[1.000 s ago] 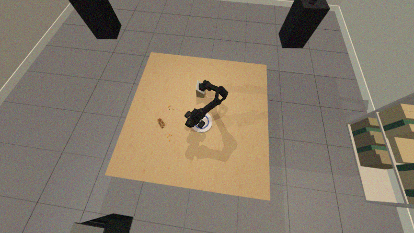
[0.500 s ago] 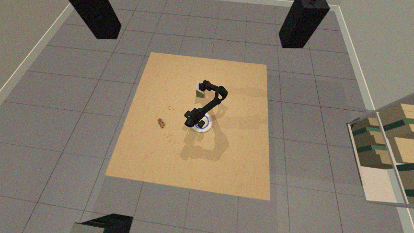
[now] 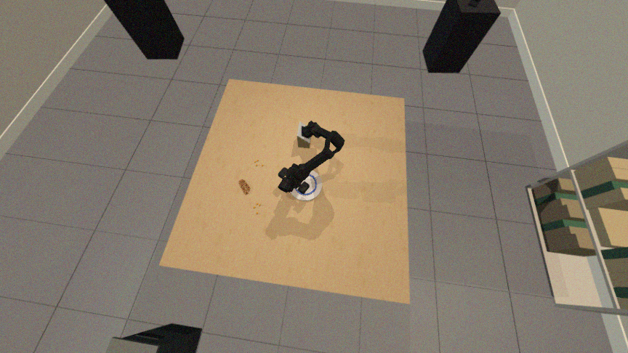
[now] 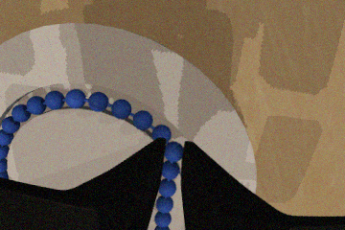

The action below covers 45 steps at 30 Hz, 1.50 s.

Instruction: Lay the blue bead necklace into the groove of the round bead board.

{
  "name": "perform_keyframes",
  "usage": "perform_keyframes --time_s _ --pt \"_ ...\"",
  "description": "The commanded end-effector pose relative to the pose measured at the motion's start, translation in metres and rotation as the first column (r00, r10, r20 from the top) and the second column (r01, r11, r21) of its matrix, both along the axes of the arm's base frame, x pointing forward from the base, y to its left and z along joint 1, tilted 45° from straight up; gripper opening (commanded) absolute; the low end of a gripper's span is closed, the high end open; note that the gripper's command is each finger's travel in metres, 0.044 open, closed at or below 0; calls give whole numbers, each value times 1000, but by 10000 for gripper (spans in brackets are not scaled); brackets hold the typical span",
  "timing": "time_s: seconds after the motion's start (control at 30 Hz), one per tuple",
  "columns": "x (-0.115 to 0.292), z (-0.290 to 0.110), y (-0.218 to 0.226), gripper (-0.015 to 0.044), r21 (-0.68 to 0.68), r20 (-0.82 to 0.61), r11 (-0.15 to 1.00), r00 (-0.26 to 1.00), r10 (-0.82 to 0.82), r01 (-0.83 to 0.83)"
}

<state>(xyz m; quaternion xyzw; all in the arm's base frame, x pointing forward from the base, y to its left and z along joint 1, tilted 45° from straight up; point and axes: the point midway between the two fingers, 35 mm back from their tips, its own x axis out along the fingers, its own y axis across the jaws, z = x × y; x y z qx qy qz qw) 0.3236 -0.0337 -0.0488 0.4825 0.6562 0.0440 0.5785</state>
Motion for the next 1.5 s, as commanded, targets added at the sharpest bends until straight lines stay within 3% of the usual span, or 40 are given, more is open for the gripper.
perform_keyframes --time_s 0.0,0.47,1.1,1.47 --pt "0 0 0 79 0 1 1000 1000 -1 1" --pt "-1 1 -1 440 3 -5 1000 1000 -1 1" --pt "-2 4 -3 440 1 -4 1000 1000 -2 2" --pt "-15 30 -18 151 4 -28 1000 999 -26 26"
